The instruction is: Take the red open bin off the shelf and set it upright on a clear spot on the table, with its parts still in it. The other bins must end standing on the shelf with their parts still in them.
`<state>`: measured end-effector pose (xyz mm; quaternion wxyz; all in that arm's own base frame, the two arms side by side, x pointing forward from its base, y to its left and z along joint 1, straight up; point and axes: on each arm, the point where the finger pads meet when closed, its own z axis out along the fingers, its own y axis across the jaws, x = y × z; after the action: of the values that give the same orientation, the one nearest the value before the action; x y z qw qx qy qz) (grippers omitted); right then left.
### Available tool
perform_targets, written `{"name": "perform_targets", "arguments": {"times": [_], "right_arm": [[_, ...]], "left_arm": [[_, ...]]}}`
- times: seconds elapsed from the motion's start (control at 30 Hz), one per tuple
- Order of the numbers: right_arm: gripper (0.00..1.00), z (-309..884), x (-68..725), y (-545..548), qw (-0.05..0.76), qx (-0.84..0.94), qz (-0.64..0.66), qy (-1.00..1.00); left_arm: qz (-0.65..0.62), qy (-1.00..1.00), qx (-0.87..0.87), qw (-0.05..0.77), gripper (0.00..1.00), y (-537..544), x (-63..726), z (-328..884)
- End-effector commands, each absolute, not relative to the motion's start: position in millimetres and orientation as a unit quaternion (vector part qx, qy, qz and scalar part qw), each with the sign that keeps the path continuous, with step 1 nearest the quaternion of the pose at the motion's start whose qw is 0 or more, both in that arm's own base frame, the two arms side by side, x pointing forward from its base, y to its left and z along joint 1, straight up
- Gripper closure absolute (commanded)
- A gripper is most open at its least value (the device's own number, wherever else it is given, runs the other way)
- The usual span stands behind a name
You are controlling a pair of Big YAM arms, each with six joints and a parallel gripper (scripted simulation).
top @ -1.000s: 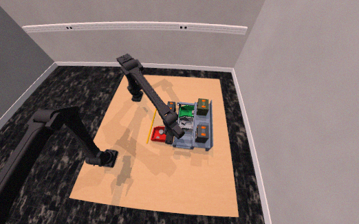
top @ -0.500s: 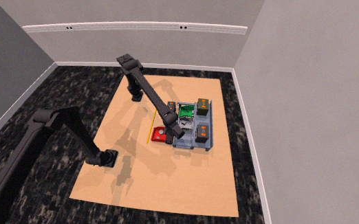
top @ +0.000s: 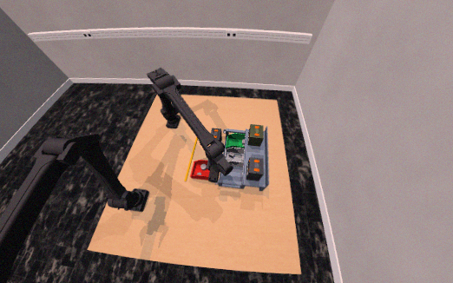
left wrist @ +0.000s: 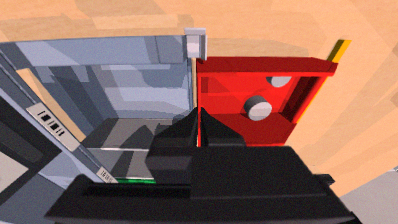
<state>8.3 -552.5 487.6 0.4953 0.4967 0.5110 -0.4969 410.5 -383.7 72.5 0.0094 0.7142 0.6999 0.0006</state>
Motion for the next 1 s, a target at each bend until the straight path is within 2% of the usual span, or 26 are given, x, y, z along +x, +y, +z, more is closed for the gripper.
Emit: {"name": "perform_targets", "arguments": {"times": [0.0,0.1,0.2,0.97], "right_arm": [[0.0,501,3,-545,0.501,0.499,-0.499,0.501],[0.0,501,3,-545,0.501,0.499,-0.499,0.501],[0.0,501,3,-545,0.501,0.499,-0.499,0.501],[0.0,501,3,-545,0.501,0.499,-0.499,0.501]], "left_arm": [[-0.002,0.7,0.714,0.029,1.0,-392,411,90],[-0.002,0.7,0.714,0.01,1.0,-389,408,70],[-0.001,0.7,0.714,0.033,1.0,-394,413,94],[-0.002,0.699,0.714,0.022,1.0,-395,415,81]]}}
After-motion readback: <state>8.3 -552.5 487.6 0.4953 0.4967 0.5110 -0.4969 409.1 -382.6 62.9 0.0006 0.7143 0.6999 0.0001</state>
